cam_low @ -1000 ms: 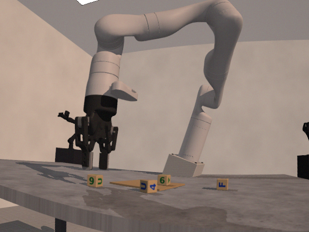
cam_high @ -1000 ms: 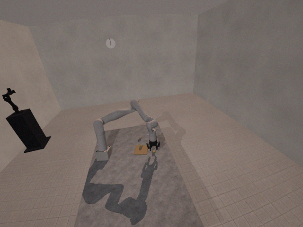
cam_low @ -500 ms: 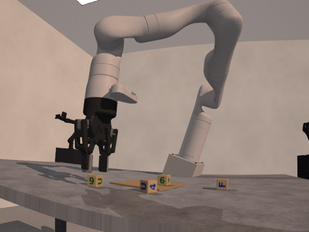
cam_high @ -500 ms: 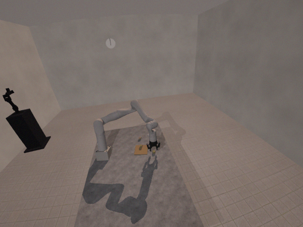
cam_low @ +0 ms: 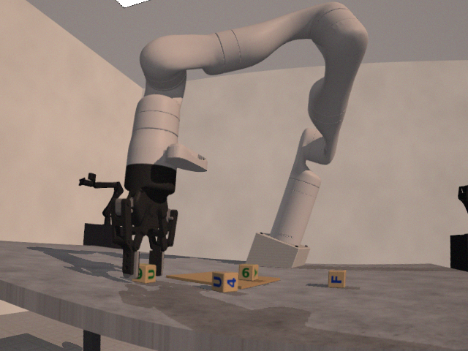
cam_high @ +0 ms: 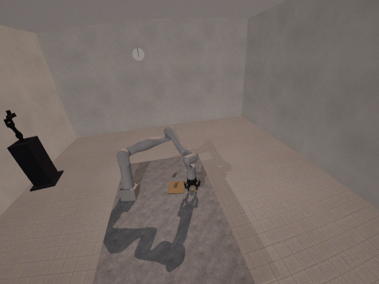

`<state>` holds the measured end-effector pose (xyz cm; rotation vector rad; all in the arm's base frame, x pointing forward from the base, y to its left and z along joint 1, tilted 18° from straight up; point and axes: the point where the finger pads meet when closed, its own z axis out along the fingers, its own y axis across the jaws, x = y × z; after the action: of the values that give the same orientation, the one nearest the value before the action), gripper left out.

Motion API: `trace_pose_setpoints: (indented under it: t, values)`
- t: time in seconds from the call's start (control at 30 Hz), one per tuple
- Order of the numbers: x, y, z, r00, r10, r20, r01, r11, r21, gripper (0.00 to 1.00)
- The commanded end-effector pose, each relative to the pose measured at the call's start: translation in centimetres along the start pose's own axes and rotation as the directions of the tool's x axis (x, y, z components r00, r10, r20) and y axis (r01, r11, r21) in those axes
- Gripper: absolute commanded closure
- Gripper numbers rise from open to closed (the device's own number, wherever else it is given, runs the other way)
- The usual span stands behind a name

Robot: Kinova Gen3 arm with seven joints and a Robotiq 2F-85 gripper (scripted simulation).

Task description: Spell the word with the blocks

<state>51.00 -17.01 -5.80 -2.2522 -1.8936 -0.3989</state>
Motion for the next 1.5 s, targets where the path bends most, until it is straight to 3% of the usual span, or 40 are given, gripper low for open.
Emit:
trace_pose_setpoints:
  t: [0.0,0.57,0.6,1.13,1.17,1.47]
  values:
    - [-0.08,-0.04,0.12,1.000,0.001,0.001,-0.001,1.000,0.001,0.38]
    - [-0.08,-0.04,0.24,1.000,0.001,0.001,-0.001,1.000,0.001,0.38]
    - [-0.08,-0.04,0.24,1.000,0.001,0.001,-0.001,1.000,0.001,0.59]
    - [-0.08,-0.04,0.24,1.000,0.001,0.001,-0.001,1.000,0.001,0.59]
    - [-0.08,-0.04,0.24,1.000,0.001,0.001,-0.001,1.000,0.001,0.79]
    - [-0.08,-0.04,0.24,1.000,0.001,0.001,-0.001,1.000,0.001,0.79]
